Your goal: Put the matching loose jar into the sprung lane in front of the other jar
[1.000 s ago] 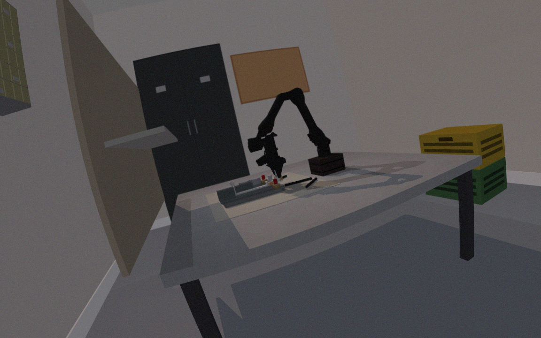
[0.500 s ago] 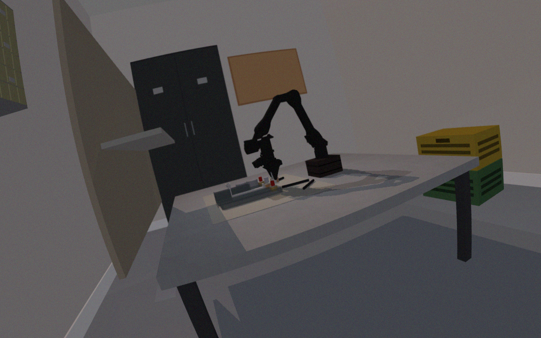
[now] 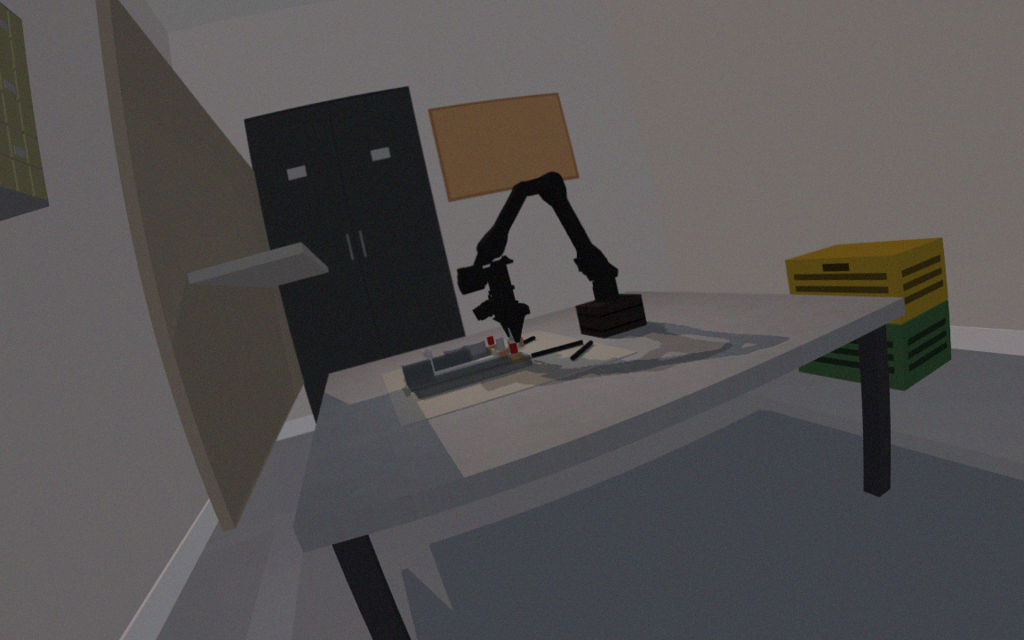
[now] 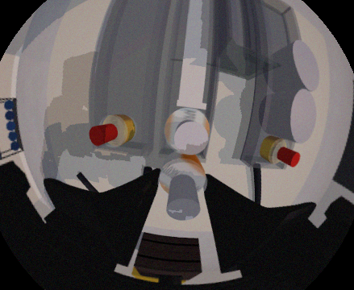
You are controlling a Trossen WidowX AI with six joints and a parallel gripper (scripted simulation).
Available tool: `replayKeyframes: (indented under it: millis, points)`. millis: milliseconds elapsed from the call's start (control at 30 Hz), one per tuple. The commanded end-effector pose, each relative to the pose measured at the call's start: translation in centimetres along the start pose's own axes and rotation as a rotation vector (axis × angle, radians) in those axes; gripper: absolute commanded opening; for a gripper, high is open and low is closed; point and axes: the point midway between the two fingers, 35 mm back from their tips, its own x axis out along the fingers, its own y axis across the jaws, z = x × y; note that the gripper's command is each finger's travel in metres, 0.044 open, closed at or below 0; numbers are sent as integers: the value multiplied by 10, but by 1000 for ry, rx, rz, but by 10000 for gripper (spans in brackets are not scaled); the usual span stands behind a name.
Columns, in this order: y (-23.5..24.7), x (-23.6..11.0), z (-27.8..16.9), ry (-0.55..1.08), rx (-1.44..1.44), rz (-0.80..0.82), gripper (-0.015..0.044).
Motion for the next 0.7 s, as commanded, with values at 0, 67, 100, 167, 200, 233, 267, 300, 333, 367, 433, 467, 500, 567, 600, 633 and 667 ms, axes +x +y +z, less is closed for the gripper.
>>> replayKeyframes:
  millis: [0, 67, 100, 167, 200, 233, 267, 300, 333, 367, 433, 467, 500, 567, 600, 633, 667]
  points:
    - [0, -3, 12, -30, 0, 3, 0]
    - [0, -3, 12, -30, 0, 3, 0]
    - [0, -3, 13, -30, 0, 3, 0]
    - [0, -4, 14, -30, 0, 3, 0]
    - [0, -4, 14, -30, 0, 3, 0]
    - [0, -4, 14, -30, 0, 3, 0]
    - [0, -4, 15, -30, 0, 3, 0]
    - [0, -4, 15, -30, 0, 3, 0]
    - [0, -4, 16, -30, 0, 3, 0]
    - [0, -4, 16, -30, 0, 3, 0]
    - [0, -4, 17, -30, 0, 3, 0]
    - [0, -4, 17, -30, 0, 3, 0]
    - [0, -4, 17, -30, 0, 3, 0]
    - [0, -4, 18, -30, 0, 3, 0]
    - [0, -4, 19, -30, 0, 3, 0]
    - [0, -4, 19, -30, 0, 3, 0]
    - [0, -5, 19, -30, 0, 3, 0]
